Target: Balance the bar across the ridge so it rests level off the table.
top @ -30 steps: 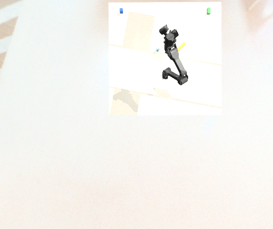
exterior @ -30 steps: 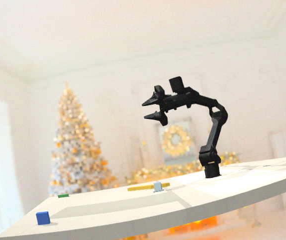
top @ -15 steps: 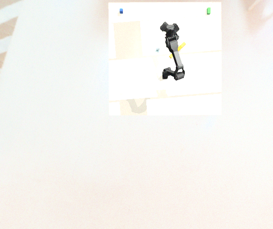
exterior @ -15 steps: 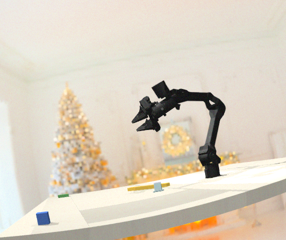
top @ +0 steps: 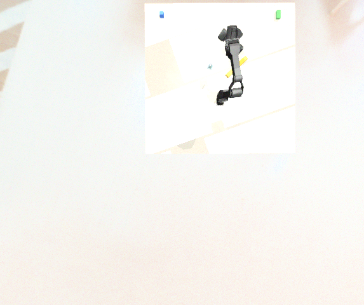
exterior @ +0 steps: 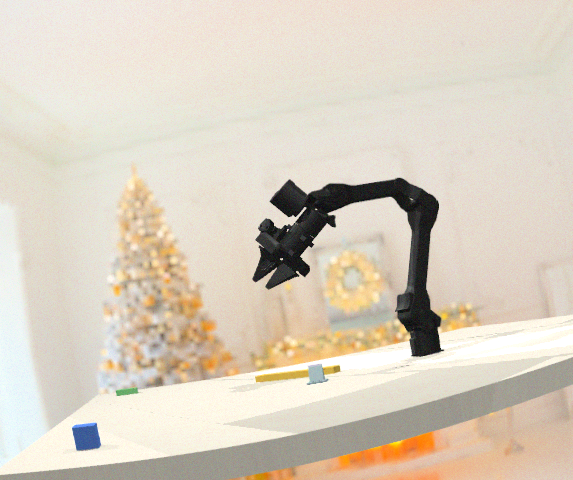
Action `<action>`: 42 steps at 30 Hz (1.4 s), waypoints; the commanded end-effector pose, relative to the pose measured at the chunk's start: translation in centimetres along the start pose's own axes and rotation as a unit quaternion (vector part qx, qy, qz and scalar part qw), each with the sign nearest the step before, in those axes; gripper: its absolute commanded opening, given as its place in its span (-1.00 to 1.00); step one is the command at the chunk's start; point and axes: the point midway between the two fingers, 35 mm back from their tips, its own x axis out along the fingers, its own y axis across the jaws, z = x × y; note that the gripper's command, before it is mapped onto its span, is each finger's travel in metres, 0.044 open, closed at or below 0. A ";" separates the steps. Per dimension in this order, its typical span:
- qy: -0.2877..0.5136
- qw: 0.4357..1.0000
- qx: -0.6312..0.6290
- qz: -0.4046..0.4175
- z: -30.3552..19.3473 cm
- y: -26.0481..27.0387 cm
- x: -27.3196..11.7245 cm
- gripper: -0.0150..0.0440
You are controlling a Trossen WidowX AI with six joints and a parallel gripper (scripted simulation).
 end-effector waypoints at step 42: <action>0.373 0.913 0.042 -0.161 -3.6 -16.2 11.1 0.58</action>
